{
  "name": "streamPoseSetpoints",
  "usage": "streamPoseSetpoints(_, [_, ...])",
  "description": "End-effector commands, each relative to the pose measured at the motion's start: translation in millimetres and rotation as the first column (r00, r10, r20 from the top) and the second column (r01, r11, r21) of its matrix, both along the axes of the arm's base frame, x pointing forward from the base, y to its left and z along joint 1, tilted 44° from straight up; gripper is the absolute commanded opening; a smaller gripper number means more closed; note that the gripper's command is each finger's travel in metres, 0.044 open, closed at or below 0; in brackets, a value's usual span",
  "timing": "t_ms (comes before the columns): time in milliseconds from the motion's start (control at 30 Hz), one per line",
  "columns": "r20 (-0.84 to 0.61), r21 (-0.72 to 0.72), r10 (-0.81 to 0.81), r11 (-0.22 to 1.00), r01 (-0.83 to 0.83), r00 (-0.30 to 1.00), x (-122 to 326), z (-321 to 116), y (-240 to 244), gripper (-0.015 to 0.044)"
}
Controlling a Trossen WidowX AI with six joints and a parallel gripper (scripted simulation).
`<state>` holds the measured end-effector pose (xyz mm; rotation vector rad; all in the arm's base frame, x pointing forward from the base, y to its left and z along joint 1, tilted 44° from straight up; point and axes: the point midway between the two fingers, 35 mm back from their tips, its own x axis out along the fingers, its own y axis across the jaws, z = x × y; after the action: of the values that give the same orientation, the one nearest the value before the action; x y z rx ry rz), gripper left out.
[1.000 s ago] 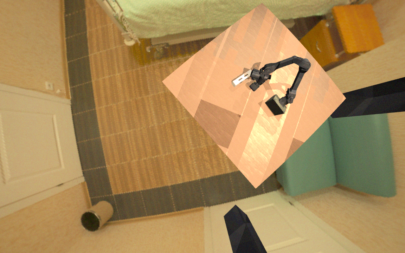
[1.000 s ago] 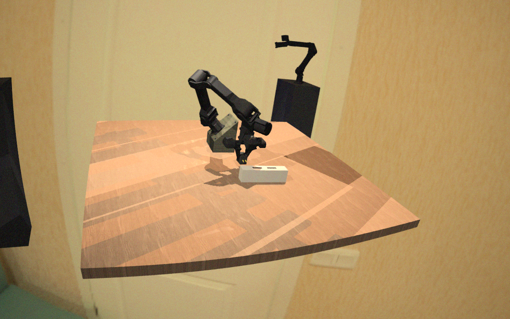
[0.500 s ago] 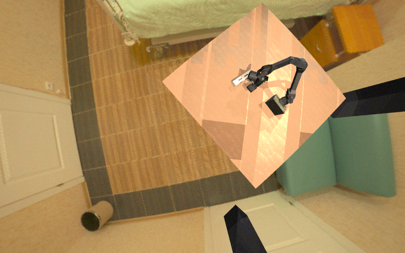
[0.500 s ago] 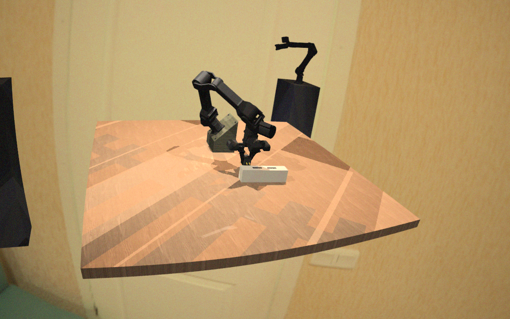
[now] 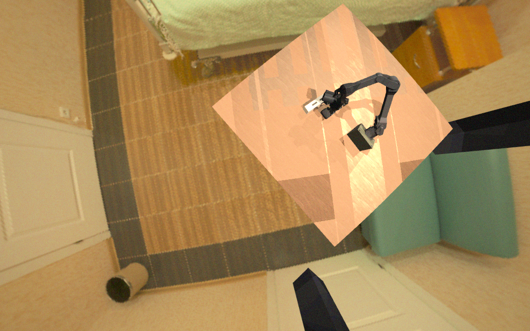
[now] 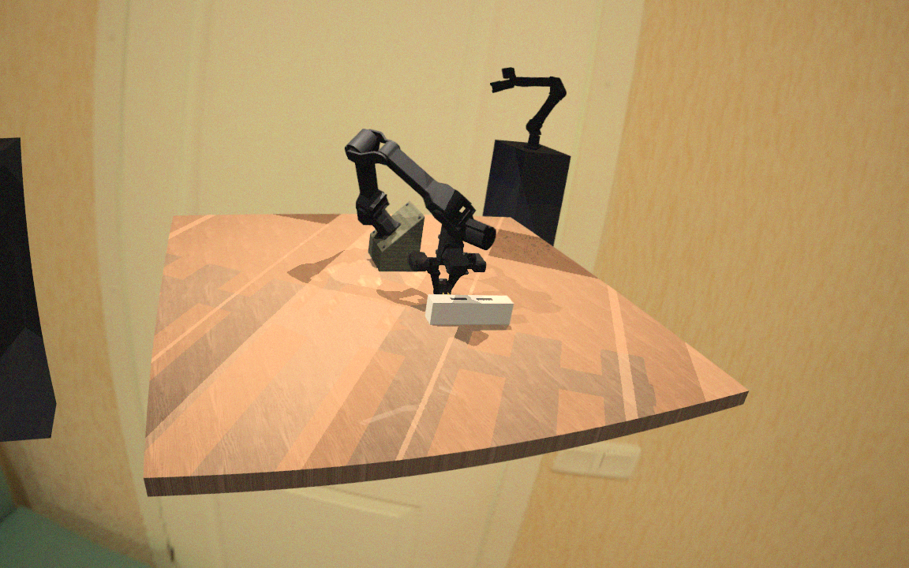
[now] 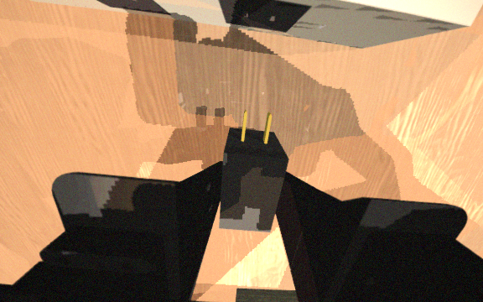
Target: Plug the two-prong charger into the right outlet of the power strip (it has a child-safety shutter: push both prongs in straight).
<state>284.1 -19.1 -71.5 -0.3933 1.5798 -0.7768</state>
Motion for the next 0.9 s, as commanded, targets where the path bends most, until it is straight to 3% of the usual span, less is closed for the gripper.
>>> streamPoseSetpoints(0, [0.003,-0.004,0.000,1.000,0.000,1.000,6.0,-0.4,-1.2,0.0000])
streamPoseSetpoints(867, [0.019,-0.006,-0.016,1.000,0.016,1.000,31.8,-5.5,-5.6,0.0000])
